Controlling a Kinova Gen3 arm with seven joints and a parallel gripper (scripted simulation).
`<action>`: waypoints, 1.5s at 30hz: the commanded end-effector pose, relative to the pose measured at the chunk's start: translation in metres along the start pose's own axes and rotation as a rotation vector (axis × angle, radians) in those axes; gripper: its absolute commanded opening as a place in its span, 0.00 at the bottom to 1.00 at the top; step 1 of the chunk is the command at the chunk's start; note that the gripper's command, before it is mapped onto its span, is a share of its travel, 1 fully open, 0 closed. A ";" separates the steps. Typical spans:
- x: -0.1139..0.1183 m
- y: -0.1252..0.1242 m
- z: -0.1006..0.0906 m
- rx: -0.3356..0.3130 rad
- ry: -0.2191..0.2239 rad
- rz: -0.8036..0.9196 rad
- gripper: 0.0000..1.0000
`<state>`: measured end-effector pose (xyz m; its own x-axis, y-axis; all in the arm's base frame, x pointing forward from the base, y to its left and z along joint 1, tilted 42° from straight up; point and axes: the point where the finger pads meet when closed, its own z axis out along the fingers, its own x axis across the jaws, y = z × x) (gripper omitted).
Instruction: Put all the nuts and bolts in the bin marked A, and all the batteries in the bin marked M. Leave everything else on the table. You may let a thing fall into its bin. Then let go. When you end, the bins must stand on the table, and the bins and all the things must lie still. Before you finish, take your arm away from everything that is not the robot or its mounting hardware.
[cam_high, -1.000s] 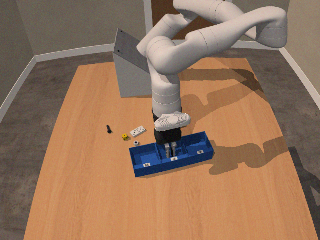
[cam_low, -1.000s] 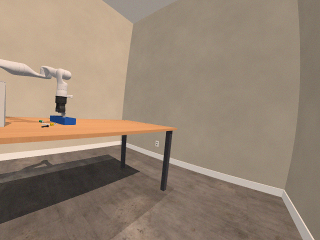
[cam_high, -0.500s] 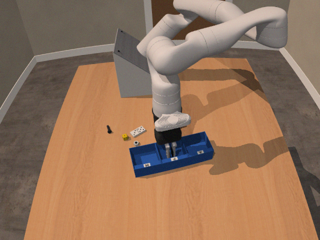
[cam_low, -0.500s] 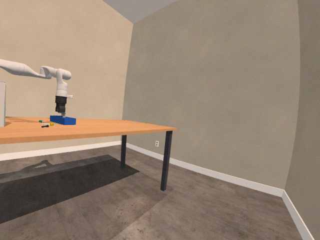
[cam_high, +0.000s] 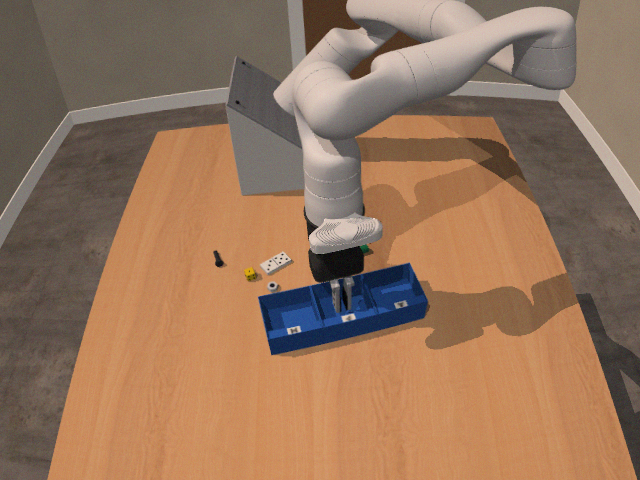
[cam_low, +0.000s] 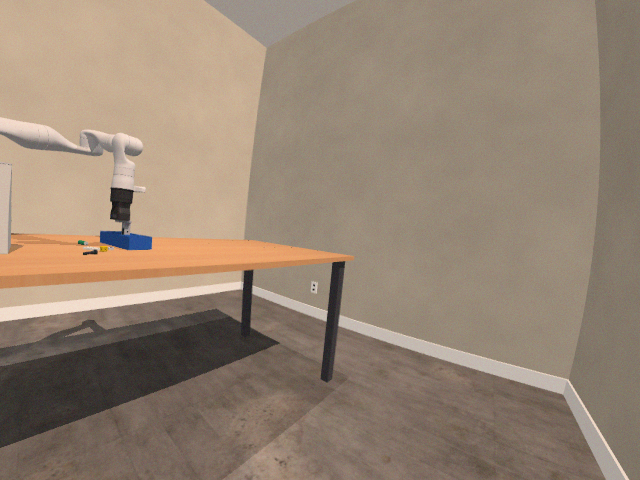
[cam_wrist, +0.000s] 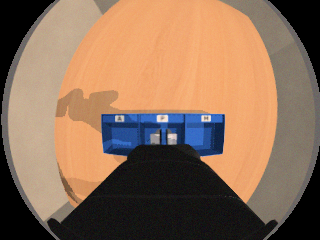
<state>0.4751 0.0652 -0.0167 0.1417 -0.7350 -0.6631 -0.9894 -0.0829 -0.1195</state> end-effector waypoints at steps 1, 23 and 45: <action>0.001 -0.002 -0.009 0.004 0.002 0.001 0.31; 0.002 -0.002 -0.046 0.006 0.004 -0.002 0.31; -0.081 -0.002 -0.045 0.003 0.012 0.007 0.31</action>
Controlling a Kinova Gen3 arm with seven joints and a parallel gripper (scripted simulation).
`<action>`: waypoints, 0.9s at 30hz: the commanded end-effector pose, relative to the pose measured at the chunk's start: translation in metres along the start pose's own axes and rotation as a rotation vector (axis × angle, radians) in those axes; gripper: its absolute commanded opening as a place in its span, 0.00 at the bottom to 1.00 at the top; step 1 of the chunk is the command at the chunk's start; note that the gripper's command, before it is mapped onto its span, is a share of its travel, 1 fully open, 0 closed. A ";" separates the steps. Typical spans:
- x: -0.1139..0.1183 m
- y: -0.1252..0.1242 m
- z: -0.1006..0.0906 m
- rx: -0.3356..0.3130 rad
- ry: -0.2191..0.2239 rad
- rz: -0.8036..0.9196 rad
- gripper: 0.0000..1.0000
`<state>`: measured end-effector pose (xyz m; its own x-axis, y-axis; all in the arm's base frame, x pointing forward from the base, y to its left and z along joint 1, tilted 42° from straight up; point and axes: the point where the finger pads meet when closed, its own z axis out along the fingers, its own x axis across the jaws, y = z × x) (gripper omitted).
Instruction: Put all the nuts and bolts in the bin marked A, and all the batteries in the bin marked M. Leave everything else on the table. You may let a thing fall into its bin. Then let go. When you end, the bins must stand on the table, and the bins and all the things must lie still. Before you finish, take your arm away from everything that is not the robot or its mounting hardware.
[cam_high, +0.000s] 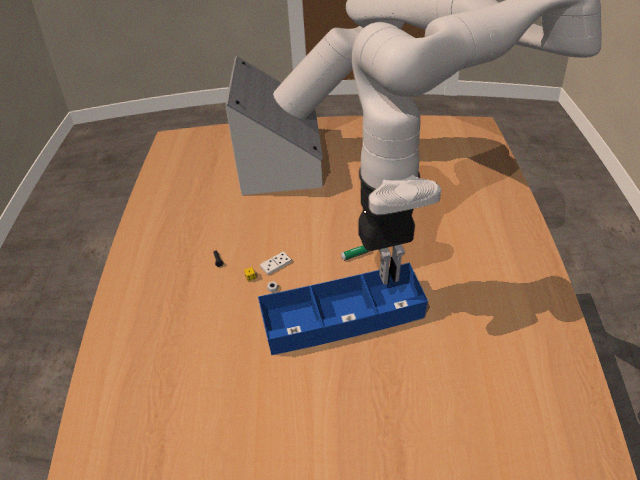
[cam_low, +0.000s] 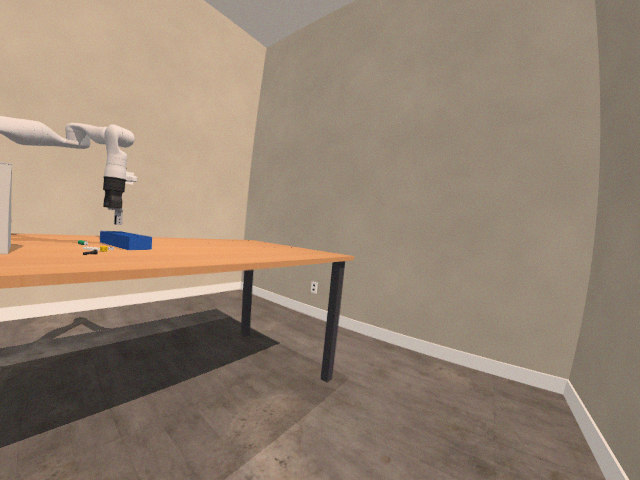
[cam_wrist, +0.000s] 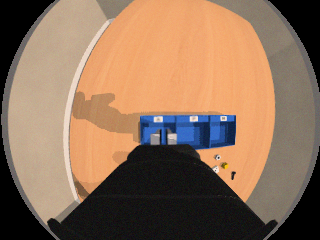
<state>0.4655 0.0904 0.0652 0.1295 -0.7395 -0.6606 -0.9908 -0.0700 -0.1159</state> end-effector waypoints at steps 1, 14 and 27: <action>-0.008 0.001 0.000 -0.003 0.002 -0.008 0.31; -0.008 -0.001 0.026 0.001 0.000 -0.017 0.31; -0.008 -0.001 0.056 0.001 0.001 -0.016 0.31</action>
